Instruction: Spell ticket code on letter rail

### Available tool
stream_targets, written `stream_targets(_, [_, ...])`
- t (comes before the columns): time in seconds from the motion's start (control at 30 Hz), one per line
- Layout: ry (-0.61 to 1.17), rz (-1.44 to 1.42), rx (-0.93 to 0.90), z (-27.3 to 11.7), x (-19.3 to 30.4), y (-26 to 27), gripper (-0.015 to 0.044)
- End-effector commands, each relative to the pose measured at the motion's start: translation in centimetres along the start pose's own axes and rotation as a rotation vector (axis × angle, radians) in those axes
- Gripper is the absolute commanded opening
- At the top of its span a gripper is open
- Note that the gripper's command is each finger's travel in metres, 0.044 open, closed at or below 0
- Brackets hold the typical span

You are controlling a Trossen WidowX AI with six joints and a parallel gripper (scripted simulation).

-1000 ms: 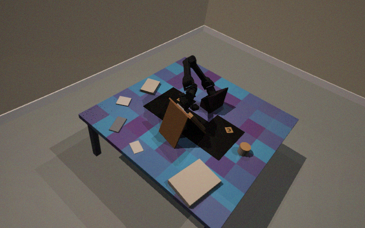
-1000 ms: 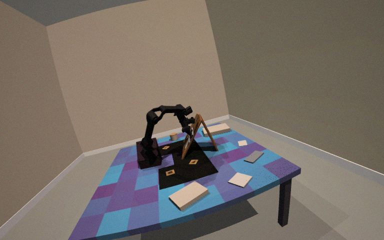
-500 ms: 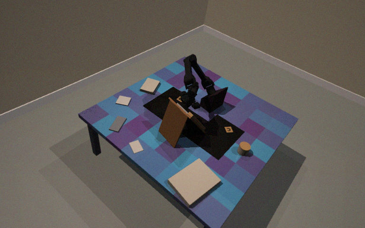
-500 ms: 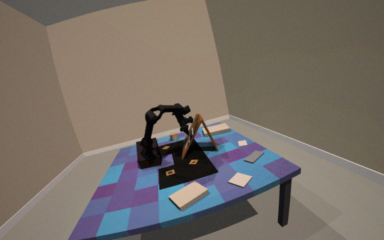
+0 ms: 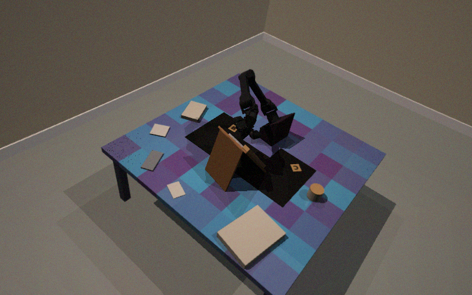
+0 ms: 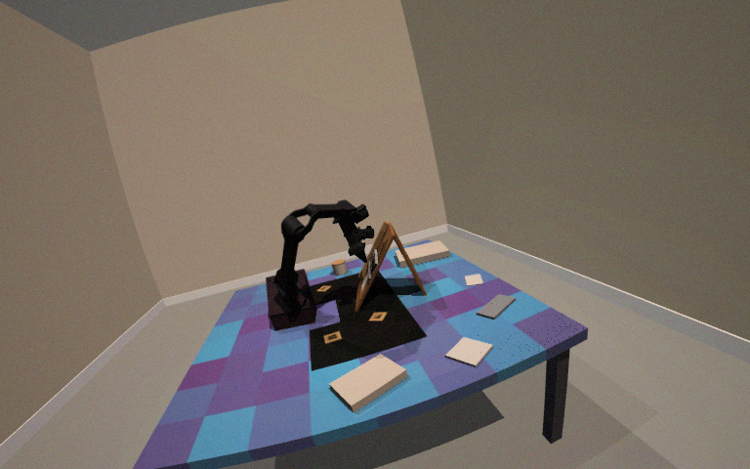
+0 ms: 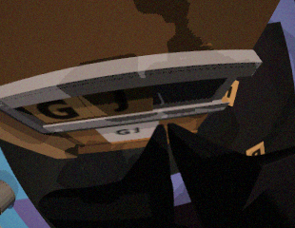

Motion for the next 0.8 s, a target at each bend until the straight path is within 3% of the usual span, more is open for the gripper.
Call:
stream_targets(0.0, [-0.062, -0.007, 0.033, -1.3, 0.7, 1.0, 0.0079])
stream_targets(0.37, [-0.637, 0.004, 0.148, -10.5, 8.9, 7.2, 0.0367])
stream_targets(0.47, [-0.675, 0.007, 0.146, -10.9, 9.5, 7.4, 0.044])
stream_targets(0.77, [-0.675, 0.007, 0.146, -10.9, 9.5, 7.4, 0.044])
Point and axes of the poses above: the point midway between the two fingers, 35 mm back from their tips, its own z axis out along the fingers, its own y axis across the jaws, x = y × z, the point moved 5 cm from there along -z, back along the fingers, and after that the axes turned 13 degrees about -z, right-handed, at the moved point
